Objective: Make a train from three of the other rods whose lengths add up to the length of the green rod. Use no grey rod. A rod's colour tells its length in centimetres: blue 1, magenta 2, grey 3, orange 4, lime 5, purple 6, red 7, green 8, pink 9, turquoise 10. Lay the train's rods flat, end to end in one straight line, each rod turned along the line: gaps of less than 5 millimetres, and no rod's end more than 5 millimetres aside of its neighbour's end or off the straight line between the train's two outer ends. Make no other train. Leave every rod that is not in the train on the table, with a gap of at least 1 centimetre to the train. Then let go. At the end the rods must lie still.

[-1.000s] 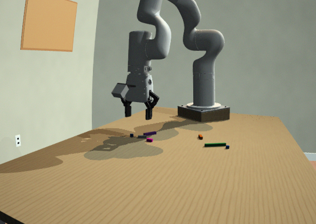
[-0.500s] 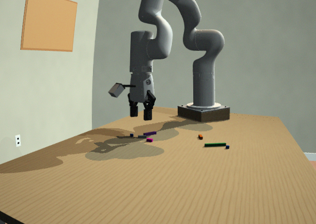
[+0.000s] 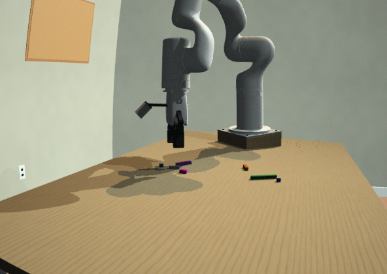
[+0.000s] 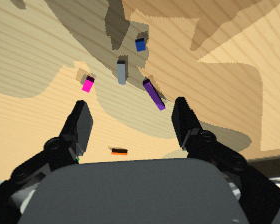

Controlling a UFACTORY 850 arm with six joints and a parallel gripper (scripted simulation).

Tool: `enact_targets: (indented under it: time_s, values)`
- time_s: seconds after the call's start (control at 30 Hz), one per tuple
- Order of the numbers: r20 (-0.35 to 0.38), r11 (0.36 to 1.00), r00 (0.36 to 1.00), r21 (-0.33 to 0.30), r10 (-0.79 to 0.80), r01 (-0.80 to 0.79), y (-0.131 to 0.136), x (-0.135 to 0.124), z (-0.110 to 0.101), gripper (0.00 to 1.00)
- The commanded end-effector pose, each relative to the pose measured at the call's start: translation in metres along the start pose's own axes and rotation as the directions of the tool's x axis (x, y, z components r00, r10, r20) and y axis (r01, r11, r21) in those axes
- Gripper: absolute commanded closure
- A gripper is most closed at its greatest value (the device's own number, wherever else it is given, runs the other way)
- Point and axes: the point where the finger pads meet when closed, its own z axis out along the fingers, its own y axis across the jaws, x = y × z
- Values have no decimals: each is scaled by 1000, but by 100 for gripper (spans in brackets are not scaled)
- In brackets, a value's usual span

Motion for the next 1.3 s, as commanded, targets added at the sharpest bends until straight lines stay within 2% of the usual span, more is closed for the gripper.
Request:
enact_targets:
  time_s: [0.0, 0.2, 0.27, 0.37, 0.53, 1.27]
  values:
    - [-30, 986, 986, -25, 162, -162, -3, -3, -1, 0]
    - [-34, 948, 948, -20, 317, -318, -5, -6, 0, 0]
    - [-34, 948, 948, -20, 317, -318, -5, -6, 0, 0]
    - [-36, 903, 903, -16, 429, -430, -7, -9, 0, 0]
    - [-38, 856, 855, -12, 517, -517, -8, -11, 0, 0]
    - [-38, 849, 849, -12, 527, -528, -8, -11, 0, 0]
